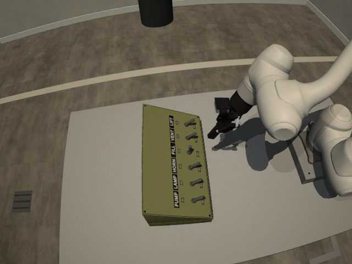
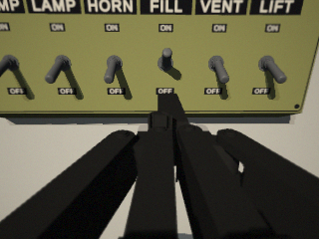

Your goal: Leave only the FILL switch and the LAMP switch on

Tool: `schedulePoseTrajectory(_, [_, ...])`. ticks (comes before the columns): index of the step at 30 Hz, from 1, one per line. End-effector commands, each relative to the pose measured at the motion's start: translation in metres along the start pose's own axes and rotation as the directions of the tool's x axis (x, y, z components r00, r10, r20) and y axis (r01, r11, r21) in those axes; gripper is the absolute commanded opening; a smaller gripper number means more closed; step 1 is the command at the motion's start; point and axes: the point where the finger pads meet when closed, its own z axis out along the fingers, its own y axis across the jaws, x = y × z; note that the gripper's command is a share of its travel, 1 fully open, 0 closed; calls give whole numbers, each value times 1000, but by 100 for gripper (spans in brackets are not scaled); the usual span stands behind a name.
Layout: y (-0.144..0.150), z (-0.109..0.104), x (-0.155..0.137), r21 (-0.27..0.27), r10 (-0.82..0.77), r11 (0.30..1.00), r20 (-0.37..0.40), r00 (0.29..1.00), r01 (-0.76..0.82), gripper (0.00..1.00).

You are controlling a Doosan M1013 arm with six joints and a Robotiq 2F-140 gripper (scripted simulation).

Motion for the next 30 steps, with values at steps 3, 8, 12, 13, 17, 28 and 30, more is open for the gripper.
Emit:
schedulePoseTrajectory(3, [-52, 2, -13, -2, -1, 1000, 20, 1000, 1, 10])
schedulePoseTrajectory(8, [-92, 2, -18, -3, -2, 1000, 14, 1000, 2, 10])
schedulePoseTrajectory(12, [-130, 0, -25, 0, -2, 1000, 3, 1000, 2, 10])
schedulePoseTrajectory(13, [-136, -1, -26, 0, -2, 1000, 0, 1000, 2, 10])
schedulePoseTrajectory(17, [-138, -1, -26, 0, -2, 1000, 0, 1000, 2, 10])
schedulePoseTrajectory(28, [-138, -2, -26, 2, 1, 1000, -1, 1000, -1, 10])
schedulePoseTrajectory(30, [-138, -2, -26, 2, -1, 1000, -1, 1000, 1, 10])
